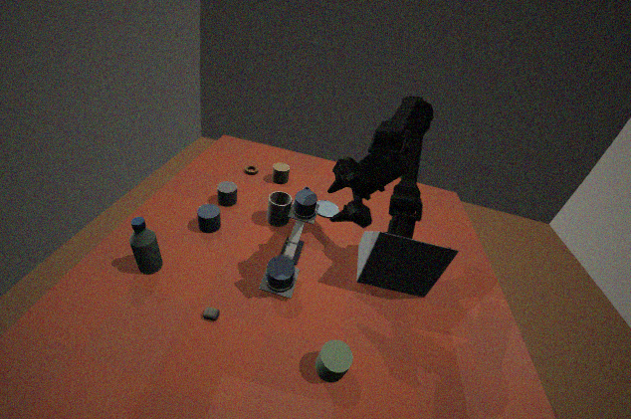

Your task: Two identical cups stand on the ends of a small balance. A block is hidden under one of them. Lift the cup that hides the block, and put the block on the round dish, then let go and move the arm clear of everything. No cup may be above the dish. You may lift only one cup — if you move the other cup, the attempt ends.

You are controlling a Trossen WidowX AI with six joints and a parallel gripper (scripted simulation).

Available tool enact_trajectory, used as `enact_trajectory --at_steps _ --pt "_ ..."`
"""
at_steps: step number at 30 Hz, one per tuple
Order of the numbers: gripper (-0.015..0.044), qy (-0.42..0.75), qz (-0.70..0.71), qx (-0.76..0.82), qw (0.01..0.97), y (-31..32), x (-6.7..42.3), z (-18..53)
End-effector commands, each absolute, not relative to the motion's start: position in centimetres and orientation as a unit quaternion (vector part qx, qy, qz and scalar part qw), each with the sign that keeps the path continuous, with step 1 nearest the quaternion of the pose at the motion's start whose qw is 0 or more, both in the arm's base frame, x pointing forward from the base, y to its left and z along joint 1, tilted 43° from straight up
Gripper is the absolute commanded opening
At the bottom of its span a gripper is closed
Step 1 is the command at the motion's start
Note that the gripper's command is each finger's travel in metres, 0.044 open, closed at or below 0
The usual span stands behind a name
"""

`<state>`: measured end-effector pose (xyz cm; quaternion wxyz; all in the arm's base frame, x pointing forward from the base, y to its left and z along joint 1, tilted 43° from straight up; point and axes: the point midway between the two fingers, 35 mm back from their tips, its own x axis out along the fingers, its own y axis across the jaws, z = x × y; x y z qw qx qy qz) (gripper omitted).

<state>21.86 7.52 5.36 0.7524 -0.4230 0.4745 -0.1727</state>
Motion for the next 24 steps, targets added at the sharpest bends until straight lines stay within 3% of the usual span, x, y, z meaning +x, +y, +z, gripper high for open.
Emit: enact_trajectory --at_steps 1,24 --pt "0.044 0.512 -0.146 -0.461 0.71 8.0 23.0 4.5" --pt "0.044 0.664 0.072 -0.584 0.461 8.4 29.3 -3.0"
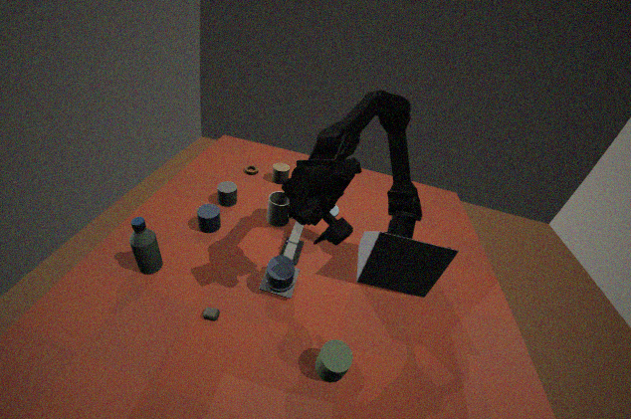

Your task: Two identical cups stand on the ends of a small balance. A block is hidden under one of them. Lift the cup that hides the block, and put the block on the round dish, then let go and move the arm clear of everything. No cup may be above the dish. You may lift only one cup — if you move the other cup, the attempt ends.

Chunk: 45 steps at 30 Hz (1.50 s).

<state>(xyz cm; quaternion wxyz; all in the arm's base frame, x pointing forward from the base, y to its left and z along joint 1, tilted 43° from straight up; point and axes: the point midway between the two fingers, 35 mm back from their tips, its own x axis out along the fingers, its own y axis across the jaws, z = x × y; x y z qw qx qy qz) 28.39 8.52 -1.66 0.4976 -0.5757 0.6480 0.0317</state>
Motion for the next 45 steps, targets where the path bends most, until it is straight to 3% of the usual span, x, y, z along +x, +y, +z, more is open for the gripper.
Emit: enact_trajectory --at_steps 1,15,45 --pt "0.044 0.668 0.084 -0.585 0.453 8.3 29.5 -3.4" --pt "0.044 0.696 0.245 -0.593 0.323 6.8 32.2 -9.2" --pt "0.044 0.696 0.247 -0.593 0.322 4.0 32.0 -12.4"
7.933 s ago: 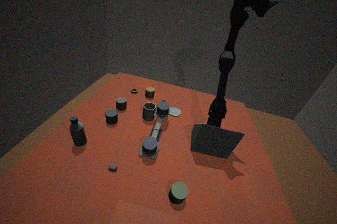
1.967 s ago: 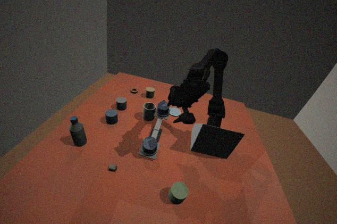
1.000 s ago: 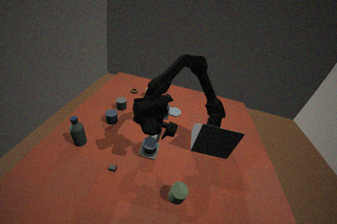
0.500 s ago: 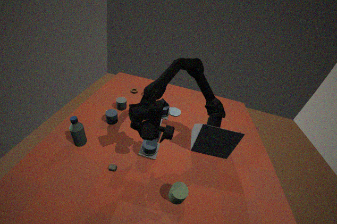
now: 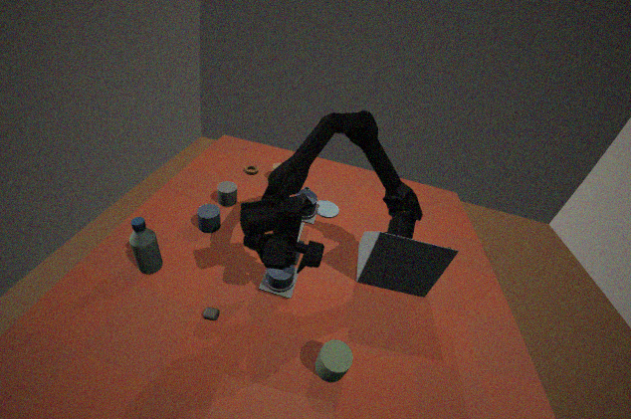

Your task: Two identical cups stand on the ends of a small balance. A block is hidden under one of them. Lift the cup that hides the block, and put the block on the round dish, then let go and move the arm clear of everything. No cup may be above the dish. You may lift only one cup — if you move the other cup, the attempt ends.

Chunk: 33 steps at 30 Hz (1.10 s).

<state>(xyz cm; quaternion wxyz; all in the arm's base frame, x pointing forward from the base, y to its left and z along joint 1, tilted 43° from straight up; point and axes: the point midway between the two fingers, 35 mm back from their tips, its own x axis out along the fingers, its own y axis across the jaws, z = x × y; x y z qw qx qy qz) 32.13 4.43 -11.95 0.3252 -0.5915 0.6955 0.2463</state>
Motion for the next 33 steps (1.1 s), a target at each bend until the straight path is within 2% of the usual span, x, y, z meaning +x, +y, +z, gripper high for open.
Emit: enact_trajectory --at_steps 1,23,27,33 --pt "0.044 0.696 0.247 -0.593 0.322 3.8 32.0 -12.5" --pt "0.044 0.696 0.246 -0.593 0.321 1.6 31.5 -14.9" --pt "0.0335 0.696 0.246 -0.593 0.321 1.6 31.5 -14.9" --pt "0.0295 0.696 0.246 -0.593 0.321 1.6 31.5 -14.9"
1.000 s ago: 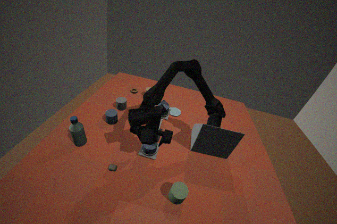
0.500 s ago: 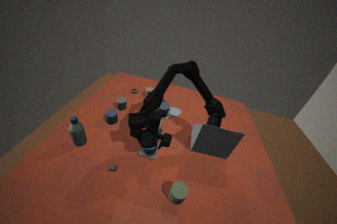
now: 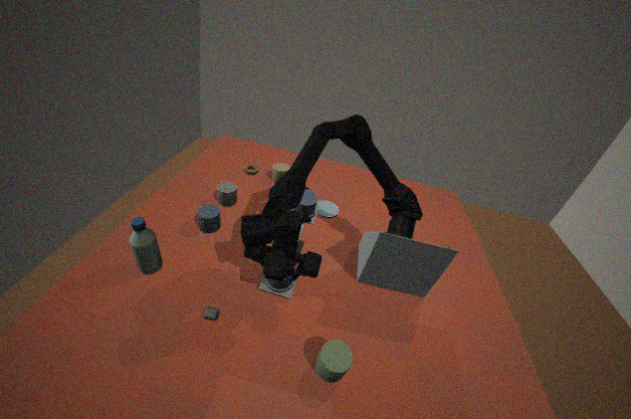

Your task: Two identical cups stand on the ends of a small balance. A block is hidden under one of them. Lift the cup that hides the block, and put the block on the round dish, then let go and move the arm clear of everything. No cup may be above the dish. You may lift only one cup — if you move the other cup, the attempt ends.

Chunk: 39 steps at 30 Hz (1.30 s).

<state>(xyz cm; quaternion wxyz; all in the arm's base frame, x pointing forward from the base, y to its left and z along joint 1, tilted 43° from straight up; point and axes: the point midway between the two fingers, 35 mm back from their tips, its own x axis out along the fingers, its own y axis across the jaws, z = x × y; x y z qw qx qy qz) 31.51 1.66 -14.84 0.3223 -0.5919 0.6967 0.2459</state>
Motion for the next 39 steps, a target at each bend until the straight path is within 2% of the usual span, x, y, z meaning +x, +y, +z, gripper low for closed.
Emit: enact_trajectory --at_steps 1,12,39 --pt "0.0288 0.696 0.246 -0.593 0.321 1.6 31.5 -14.9" --pt "0.0 0.696 0.247 -0.593 0.321 2.2 31.8 -14.3" --pt "0.0 0.695 0.248 -0.593 0.323 4.6 32.5 -12.0"
